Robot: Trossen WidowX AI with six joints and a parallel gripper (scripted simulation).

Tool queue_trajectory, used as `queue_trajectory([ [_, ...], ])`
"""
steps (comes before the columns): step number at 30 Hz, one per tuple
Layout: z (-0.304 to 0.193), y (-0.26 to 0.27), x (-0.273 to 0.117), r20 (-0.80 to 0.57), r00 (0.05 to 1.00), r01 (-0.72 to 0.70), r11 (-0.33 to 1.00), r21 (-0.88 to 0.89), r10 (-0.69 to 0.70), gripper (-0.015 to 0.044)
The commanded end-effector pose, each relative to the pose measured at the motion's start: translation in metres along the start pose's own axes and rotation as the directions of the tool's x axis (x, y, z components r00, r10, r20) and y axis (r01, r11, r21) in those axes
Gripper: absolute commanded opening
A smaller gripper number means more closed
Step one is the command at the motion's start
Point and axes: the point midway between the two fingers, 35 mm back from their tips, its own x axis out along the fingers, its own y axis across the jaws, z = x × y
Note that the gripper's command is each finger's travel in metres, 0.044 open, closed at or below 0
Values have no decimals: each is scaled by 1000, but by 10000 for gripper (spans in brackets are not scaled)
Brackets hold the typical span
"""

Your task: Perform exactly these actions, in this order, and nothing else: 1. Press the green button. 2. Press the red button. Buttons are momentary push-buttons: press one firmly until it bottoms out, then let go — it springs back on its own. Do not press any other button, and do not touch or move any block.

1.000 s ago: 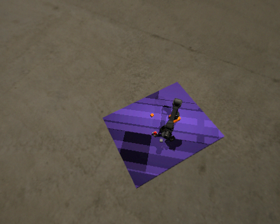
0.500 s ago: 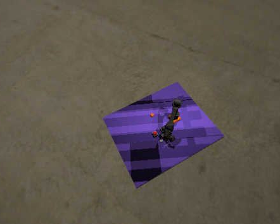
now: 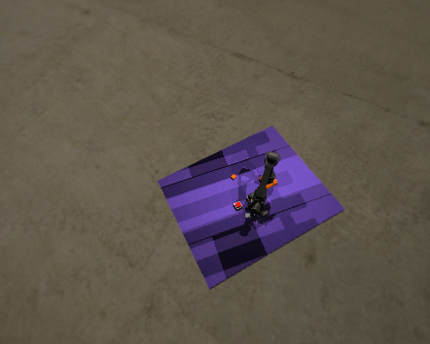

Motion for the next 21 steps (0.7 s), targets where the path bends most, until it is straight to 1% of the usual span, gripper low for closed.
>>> queue_trajectory([
  [1, 0, -1, -25, 5, 1000, 2, 1000, -5, -2, 20],
  [6, 0, -1, -30, 5, 1000, 3, 1000, -5, -3, 20],
  [12, 0, 0, -88, 5, 1000, 3, 1000, -5, -3, 20],
  [17, 1, -2, -90, 4, 1000, 3, 1000, -3, -3, 20],
  [21, 33, -25, -92, -1, 1000, -7, 999, 36, 7, 20],
])
